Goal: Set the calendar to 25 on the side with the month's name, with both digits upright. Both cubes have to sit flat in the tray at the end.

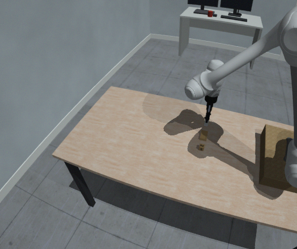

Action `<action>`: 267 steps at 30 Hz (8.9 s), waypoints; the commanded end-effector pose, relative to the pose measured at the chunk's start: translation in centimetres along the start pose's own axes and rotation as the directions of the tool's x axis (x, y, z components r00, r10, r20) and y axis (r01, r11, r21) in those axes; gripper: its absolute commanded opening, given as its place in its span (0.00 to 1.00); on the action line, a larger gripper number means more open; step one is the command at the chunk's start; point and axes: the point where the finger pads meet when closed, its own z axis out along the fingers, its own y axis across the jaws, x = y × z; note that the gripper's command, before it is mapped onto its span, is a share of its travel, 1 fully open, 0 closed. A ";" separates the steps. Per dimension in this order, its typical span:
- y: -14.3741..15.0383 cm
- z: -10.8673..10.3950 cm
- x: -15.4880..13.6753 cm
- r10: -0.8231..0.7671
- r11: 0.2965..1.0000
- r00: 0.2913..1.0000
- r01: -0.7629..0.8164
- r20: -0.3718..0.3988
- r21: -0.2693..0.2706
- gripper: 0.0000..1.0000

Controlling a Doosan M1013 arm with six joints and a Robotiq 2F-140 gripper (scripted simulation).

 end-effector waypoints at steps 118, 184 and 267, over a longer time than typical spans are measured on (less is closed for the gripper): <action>0.0 -9.0 0.0 0.000 1.000 1.000 0.000 0.000 0.000 0.35; -21.3 -8.0 -0.1 -1.000 0.004 0.004 1.000 0.000 0.000 1.00; -21.3 -3.6 -0.1 -1.000 0.003 0.003 1.000 0.000 0.000 0.35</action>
